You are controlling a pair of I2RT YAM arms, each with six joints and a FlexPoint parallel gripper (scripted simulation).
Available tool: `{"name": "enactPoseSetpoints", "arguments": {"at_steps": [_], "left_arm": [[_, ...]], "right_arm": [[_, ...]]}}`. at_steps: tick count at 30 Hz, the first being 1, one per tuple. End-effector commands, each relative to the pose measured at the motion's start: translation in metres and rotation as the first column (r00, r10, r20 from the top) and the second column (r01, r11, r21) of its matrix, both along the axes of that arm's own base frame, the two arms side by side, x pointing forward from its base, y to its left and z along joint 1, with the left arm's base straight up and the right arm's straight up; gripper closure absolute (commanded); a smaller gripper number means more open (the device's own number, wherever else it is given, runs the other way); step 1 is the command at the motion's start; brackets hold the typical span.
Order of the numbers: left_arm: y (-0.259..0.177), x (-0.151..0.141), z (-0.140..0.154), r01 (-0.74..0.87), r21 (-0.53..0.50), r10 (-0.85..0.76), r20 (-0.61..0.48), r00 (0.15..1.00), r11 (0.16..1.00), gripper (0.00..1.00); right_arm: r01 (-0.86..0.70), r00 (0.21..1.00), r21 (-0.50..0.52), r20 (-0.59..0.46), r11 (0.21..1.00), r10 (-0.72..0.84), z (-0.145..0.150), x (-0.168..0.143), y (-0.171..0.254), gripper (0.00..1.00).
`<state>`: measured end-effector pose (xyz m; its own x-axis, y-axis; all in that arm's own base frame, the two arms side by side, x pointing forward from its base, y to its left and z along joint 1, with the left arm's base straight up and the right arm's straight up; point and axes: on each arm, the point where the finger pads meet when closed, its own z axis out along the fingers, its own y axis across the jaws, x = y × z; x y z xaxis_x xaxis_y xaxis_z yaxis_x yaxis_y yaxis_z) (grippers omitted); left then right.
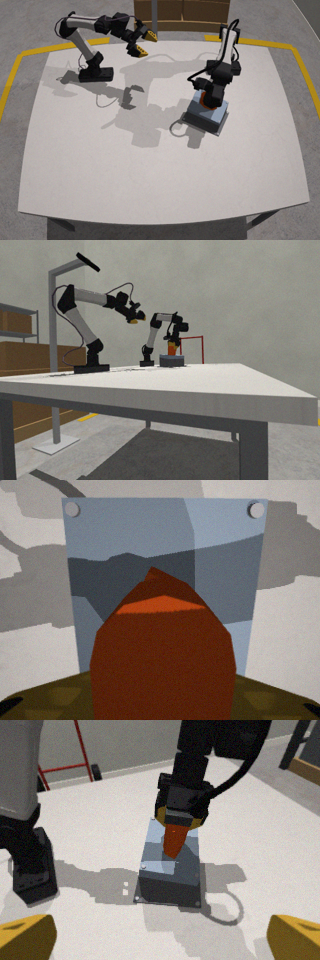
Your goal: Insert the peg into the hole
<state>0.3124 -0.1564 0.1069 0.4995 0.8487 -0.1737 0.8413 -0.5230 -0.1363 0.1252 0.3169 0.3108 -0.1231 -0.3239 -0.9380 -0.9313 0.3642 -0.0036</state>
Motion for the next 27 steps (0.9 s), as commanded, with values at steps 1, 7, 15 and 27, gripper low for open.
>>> {"name": "enactPoseSetpoints", "arguments": {"at_steps": [1,7,15,27], "left_arm": [[0.003,0.005,0.016,-0.025,-0.024,0.026,0.066,0.997,0.999,0.66],[0.004,0.005,0.006,-0.026,-0.009,0.026,0.044,0.999,1.0,0.66],[0.001,0.003,0.001,-0.023,-0.017,0.023,0.036,0.999,1.0,0.66],[0.001,0.002,-0.006,-0.015,-0.019,0.015,0.031,0.999,1.0,0.66]], "right_arm": [[0.013,1.0,0.003,0.0,1.0,-0.013,0.0,0.001,-0.005,0.0],[0.013,1.0,0.003,0.0,1.0,-0.013,0.0,0.001,-0.005,0.0],[0.013,1.0,0.003,0.0,1.0,-0.013,0.0,0.001,-0.005,0.0],[0.013,1.0,0.003,0.0,1.0,-0.013,0.0,0.001,-0.005,0.0]]}}
